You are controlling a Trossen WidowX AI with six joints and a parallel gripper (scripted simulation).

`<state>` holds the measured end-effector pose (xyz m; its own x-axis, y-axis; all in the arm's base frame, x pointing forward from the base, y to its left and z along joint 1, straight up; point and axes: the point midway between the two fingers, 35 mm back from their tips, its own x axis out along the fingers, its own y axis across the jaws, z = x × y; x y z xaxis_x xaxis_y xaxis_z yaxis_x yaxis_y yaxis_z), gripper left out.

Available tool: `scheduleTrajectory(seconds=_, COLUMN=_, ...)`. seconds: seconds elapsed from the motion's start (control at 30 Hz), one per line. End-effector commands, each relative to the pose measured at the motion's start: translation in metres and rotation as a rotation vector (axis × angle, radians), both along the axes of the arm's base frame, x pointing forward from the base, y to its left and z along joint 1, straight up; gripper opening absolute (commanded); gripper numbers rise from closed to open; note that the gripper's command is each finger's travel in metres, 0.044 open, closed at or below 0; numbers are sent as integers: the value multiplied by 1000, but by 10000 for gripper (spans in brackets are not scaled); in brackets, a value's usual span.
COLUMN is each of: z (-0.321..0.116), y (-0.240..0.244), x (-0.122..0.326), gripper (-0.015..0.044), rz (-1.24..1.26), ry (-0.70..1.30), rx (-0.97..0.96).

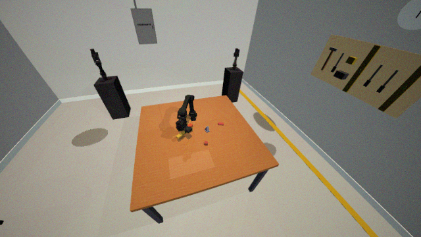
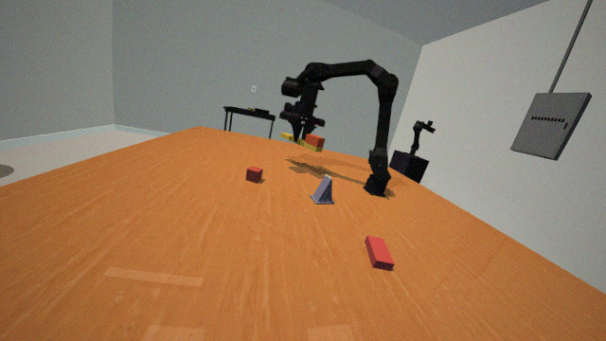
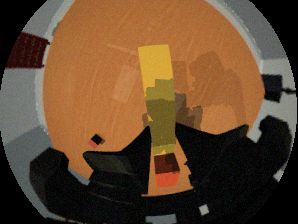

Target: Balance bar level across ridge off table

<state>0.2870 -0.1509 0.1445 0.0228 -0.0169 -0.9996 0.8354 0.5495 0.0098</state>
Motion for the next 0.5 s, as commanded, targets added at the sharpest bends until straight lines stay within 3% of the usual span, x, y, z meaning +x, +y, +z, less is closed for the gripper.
scheduleTrajectory(seconds=0.0, z=14, y=2, x=-2, gripper=0, rz=5, ry=-7, rx=1)
scheduleTrajectory(seconds=0.47, z=26, y=28, x=2, gripper=0, rz=127, ry=-5, rx=1)
